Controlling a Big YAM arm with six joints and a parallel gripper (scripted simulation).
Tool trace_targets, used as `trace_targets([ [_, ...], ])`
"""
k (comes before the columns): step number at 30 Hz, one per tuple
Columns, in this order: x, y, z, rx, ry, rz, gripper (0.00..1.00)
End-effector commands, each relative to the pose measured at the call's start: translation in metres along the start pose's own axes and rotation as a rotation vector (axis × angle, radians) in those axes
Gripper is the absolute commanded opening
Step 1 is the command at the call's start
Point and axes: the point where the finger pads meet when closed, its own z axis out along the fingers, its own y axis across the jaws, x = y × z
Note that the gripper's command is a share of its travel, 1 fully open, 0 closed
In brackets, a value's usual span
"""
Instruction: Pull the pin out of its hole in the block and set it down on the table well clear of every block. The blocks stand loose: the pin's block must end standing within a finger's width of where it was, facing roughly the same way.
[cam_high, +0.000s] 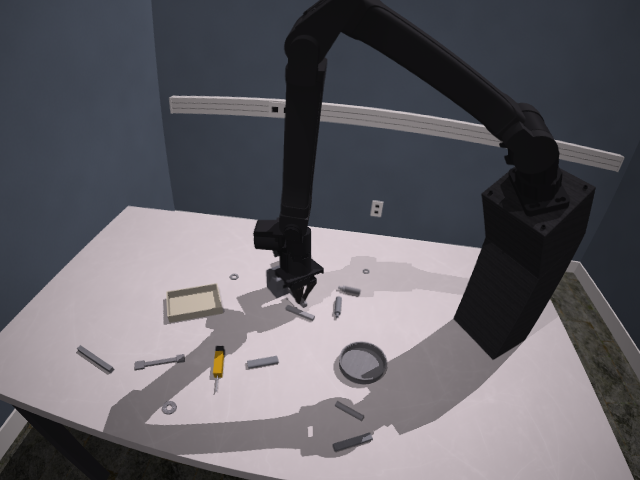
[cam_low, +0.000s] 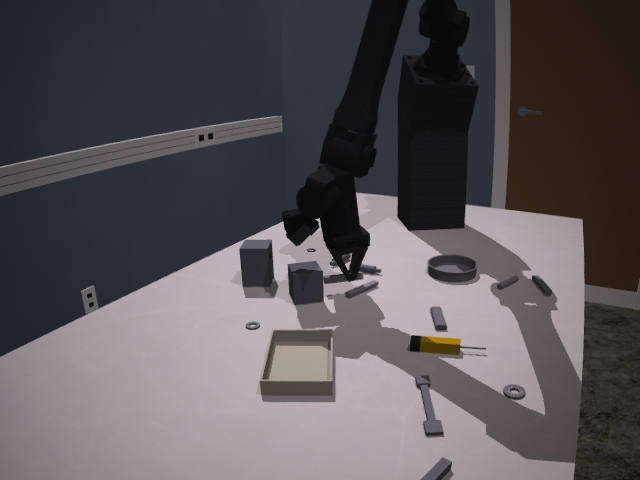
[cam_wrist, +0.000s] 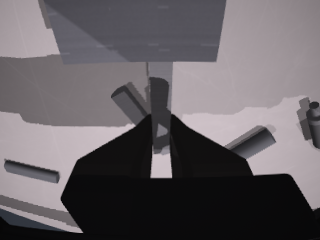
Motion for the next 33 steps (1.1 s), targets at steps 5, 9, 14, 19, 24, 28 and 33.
trace_targets([
  [5, 0.0068, 0.0141, -0.0053, -0.010, -0.001, -0.026, 0.00],
  [9, 0.0093, 0.0168, -0.0063, -0.012, -0.002, -0.028, 0.00],
  [14, 0.0093, 0.0168, -0.0063, -0.012, -0.002, -0.028, 0.00],
  [19, 0.0087, 0.0170, -0.0081, -0.013, -0.005, -0.024, 0.00],
  [24, 0.0077, 0.0174, -0.0108, -0.014, -0.011, -0.017, 0.00],
  [28, 0.0077, 0.0174, -0.0108, -0.014, -0.011, -0.017, 0.00],
  [33, 0.0093, 0.0182, -0.0114, -0.017, -0.014, -0.014, 0.00],
])
